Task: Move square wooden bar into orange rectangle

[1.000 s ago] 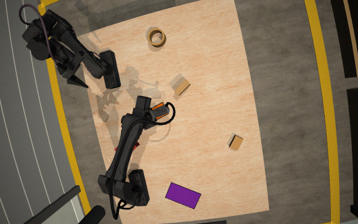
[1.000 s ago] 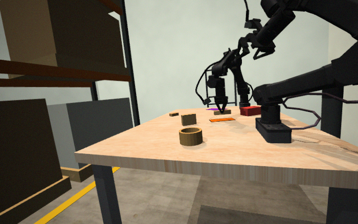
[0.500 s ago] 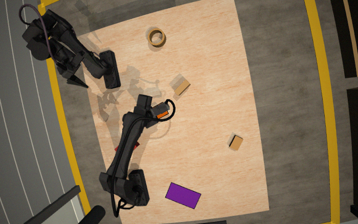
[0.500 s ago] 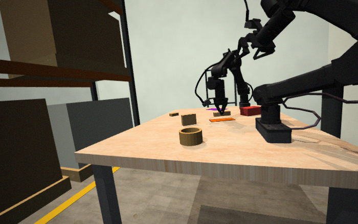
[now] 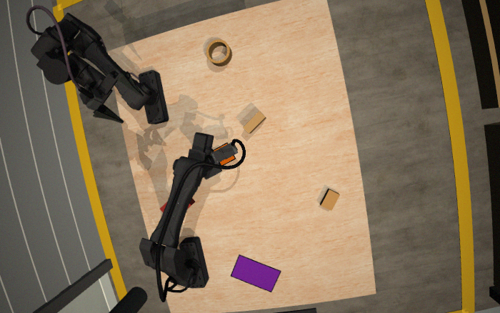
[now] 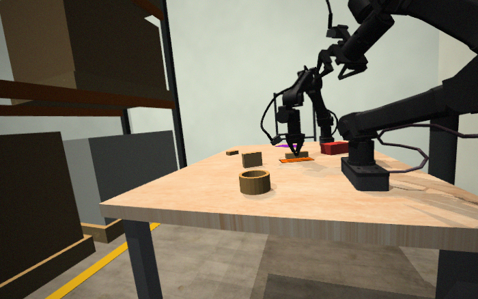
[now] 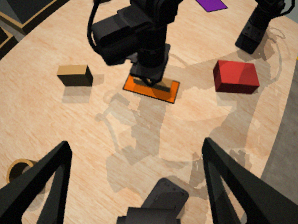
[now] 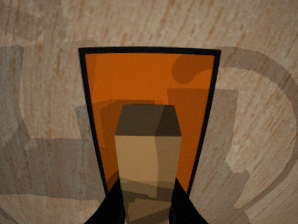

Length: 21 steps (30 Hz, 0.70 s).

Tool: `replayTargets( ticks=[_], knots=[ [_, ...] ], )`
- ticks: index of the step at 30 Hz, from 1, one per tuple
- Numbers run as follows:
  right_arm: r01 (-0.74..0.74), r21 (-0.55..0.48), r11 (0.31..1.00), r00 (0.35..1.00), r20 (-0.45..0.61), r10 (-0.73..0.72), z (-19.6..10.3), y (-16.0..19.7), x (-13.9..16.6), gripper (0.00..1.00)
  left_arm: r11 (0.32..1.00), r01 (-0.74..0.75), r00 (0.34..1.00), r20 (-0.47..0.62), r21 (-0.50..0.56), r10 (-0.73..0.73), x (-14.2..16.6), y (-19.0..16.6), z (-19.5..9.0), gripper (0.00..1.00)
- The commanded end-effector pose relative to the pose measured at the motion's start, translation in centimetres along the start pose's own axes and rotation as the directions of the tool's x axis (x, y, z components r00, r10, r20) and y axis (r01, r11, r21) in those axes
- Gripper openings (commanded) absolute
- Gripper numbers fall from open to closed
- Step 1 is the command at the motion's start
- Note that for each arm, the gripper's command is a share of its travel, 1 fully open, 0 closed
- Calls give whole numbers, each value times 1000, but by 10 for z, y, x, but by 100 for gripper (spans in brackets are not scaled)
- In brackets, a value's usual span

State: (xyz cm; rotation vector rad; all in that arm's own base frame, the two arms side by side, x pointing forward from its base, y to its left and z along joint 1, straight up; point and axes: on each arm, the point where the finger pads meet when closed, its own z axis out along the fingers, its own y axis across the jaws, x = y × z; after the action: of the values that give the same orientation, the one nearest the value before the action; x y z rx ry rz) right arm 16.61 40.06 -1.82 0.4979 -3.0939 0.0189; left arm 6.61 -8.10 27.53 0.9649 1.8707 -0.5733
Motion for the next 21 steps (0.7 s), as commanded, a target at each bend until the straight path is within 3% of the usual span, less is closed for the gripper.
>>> replayTargets(
  ticks=[1,21],
  knots=[
    [-1,-23,1000,1000,17,2,-2,3,-6,19,1000,0,1000,16,3,0,0,-1,-1,100],
    [-2,-12,1000,1000,7,2,12,0,-3,19,1000,0,1000,16,3,0,0,-1,-1,100]
  ],
)
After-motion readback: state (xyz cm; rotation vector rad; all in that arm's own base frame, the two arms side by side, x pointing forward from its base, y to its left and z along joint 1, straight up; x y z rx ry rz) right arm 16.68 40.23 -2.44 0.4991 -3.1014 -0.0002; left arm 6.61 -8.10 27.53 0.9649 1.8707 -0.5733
